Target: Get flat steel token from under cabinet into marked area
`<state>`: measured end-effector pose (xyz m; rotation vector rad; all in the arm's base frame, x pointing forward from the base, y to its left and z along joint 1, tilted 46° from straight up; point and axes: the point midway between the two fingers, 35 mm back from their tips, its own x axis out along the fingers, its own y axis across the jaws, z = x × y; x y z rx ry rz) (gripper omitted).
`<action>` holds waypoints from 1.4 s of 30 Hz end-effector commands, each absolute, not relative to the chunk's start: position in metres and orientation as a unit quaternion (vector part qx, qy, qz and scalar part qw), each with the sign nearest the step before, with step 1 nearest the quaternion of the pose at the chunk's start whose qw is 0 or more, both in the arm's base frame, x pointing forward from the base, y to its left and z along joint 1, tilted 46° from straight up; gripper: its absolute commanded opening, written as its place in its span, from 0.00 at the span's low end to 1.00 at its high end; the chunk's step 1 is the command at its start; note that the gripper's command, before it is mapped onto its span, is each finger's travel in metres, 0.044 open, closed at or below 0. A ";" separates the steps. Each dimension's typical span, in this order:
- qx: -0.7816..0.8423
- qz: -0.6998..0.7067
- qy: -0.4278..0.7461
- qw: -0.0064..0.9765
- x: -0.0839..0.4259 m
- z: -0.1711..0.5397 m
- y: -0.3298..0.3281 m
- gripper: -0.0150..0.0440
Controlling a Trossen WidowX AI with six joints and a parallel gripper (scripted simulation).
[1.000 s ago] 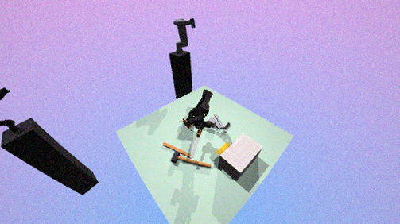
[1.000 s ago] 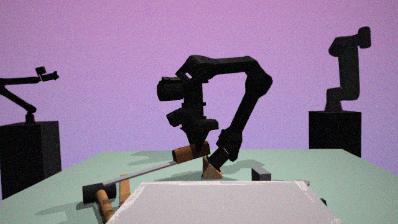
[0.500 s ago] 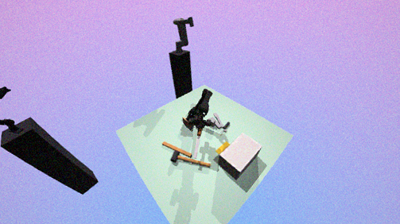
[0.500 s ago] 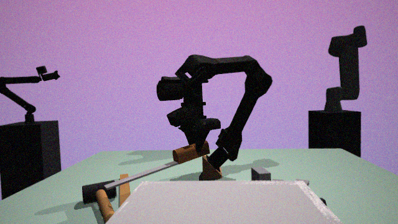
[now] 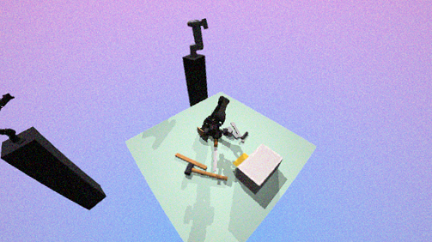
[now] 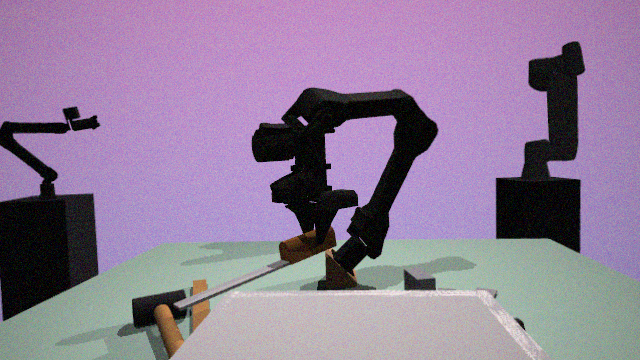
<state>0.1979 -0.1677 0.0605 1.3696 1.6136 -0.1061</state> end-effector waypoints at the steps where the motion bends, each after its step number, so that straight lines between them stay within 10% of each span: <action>1: 0.554 -0.037 0.662 0.504 0.198 0.063 -0.170 0.25; 42: 0.465 0.071 0.659 0.587 0.197 0.063 -0.170 0.25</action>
